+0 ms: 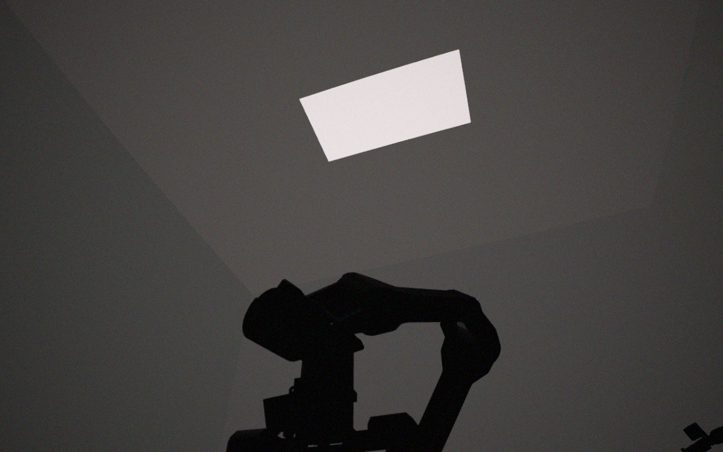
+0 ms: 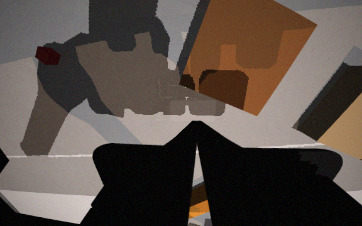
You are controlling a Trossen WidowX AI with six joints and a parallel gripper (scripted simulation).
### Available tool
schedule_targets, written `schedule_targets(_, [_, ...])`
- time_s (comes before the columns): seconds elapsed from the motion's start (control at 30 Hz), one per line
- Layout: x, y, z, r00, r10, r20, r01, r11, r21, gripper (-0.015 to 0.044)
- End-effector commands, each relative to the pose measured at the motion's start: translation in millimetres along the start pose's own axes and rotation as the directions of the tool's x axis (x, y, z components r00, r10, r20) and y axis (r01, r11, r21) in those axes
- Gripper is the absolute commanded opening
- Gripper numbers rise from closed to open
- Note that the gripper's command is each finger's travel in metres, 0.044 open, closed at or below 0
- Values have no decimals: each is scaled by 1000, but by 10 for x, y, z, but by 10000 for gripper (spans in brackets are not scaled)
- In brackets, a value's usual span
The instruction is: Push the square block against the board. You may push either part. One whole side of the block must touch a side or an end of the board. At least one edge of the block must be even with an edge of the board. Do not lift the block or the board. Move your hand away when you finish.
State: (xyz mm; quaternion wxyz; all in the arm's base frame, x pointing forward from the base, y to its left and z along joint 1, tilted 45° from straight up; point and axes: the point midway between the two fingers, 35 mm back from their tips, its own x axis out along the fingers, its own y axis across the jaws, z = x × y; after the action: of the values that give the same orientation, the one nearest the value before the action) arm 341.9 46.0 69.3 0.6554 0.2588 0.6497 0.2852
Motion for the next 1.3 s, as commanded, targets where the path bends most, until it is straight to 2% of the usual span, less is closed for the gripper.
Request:
schedule_targets(0.0, [-4,17,102,1000,2,-1,-2,994,-108,0])
schedule_targets(0.37, [-14,101,400,1000,1,-2,-2,884,-468,0])
schedule_targets(0.77, [-1,201,696,1000,0,-3,-2,621,-783,0])
schedule_targets(1.03, [21,270,872,1000,1,-3,-3,391,-921,0])
schedule_targets(1.2, [54,275,888,1000,1,-3,-3,370,-929,0])
schedule_targets(1.27, [299,275,896,1000,1,-3,-3,369,-929,0])
